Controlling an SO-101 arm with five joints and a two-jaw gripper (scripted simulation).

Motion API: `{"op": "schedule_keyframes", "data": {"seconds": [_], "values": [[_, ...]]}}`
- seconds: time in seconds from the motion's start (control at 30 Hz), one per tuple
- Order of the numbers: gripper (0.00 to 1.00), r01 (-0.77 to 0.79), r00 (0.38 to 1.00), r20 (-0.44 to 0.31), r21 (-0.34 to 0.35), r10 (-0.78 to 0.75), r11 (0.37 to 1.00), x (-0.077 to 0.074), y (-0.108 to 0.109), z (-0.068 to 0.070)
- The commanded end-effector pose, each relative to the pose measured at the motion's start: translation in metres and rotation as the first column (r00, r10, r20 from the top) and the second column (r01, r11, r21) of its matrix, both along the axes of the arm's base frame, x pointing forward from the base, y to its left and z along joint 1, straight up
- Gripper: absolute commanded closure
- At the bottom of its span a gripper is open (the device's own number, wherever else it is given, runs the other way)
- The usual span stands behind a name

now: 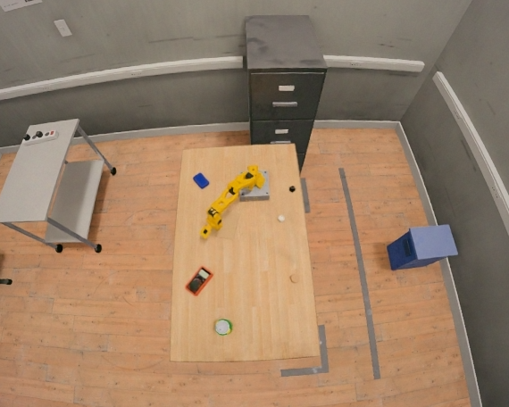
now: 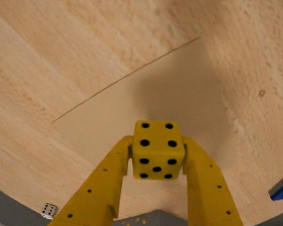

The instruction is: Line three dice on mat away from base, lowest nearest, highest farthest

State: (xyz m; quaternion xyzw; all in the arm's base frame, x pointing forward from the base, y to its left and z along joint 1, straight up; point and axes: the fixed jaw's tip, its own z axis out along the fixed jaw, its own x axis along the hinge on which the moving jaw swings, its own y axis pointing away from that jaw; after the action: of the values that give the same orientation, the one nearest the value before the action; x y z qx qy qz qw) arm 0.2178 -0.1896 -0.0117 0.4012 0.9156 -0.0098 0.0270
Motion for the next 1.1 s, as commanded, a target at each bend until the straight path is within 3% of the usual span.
{"op": "schedule_keyframes", "data": {"seconds": [0.0,1.07], "values": [[1.00,-0.001,1.000,-0.003,0.003,0.001,1.000,-0.002,-0.002,-0.003],[1.00,0.000,0.999,-0.037,0.036,0.001,0.999,-0.007,0.003,-0.015]]}}
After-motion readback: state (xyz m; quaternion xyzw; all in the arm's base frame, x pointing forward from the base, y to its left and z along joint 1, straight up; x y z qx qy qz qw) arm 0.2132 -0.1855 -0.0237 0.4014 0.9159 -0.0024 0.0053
